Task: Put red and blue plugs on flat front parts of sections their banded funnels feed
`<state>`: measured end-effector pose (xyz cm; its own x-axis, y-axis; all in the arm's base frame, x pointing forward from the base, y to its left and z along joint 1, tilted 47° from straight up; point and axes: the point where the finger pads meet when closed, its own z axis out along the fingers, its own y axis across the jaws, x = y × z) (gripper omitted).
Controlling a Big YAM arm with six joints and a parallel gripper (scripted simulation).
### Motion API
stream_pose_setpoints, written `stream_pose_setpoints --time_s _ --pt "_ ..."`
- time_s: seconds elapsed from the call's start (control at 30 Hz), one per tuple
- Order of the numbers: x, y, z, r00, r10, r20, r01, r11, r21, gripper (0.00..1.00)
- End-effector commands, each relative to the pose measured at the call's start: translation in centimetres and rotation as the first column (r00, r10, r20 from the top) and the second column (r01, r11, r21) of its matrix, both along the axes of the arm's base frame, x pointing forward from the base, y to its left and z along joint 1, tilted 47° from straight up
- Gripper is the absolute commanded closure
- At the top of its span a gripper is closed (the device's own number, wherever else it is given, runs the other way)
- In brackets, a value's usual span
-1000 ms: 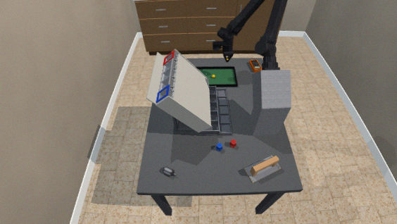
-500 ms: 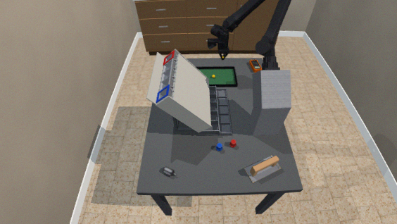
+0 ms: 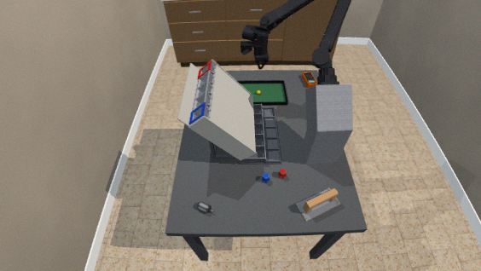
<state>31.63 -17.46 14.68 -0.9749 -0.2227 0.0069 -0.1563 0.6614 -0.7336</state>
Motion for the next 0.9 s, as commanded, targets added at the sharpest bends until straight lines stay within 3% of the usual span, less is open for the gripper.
stream_pose_setpoints --time_s 0.0,0.43,0.5,0.87 --pt "1.6 1.5 1.2 0.997 -0.054 0.047 0.053 0.999 0.013 1.0" --pt "5.7 10.5 1.8 0.997 -0.051 0.052 0.051 0.999 0.015 1.0" --pt "5.7 10.5 1.8 0.997 -0.051 0.052 0.051 0.999 0.015 1.0" --pt "8.7 17.4 2.1 0.997 -0.051 0.052 0.05 0.999 0.022 1.0"
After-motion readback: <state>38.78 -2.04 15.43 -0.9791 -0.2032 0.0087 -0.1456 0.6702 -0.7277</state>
